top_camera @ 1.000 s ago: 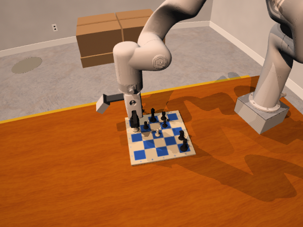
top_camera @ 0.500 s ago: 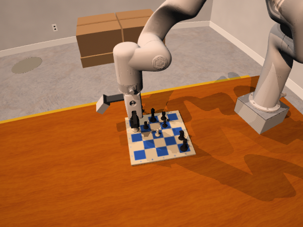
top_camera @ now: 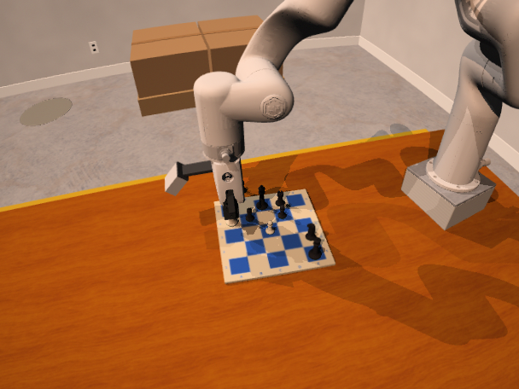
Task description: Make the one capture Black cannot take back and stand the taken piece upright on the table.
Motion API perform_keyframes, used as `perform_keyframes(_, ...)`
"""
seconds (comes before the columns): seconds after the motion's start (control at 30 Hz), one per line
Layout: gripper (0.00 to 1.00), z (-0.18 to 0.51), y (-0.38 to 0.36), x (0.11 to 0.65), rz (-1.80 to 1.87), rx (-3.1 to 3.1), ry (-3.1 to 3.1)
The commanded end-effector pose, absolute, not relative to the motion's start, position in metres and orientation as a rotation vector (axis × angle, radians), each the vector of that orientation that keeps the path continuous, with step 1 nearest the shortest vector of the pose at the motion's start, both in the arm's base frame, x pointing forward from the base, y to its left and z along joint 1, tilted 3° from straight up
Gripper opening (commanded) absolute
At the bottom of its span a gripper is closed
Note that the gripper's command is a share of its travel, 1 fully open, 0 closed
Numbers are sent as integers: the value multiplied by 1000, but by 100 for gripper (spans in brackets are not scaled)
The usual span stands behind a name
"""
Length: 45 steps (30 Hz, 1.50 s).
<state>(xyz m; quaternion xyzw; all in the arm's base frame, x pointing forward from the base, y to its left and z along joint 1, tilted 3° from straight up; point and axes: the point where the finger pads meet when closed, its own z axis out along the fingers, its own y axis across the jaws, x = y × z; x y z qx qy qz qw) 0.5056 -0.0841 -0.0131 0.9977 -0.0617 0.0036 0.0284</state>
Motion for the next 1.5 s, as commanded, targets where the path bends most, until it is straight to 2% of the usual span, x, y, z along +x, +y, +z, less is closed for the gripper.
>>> perform_keyframes(0.0, 0, -11, -84, 507, 18, 3078, -190)
perform_keyframes(0.4, 0, -11, -84, 507, 18, 3078, -190)
perform_keyframes(0.43, 8, -11, -84, 507, 18, 3078, -190)
perform_keyframes(0.5, 8, -11, -84, 507, 18, 3078, -190)
perform_keyframes(0.53, 17, -11, -84, 507, 18, 3078, -190)
perform_keyframes(0.67, 17, -11, -84, 507, 18, 3078, -190)
perform_keyframes(0.7, 25, -11, -84, 507, 18, 3078, -190)
perform_keyframes(0.77, 25, -11, -84, 507, 18, 3078, -190)
perform_keyframes(0.8, 34, -11, -84, 507, 18, 3078, -190)
perform_keyframes(0.87, 34, -11, -84, 507, 18, 3078, -190)
perform_keyframes(0.9, 42, -11, -84, 507, 18, 3078, -190)
perform_keyframes(1.47, 42, -4, -84, 507, 18, 3078, -190)
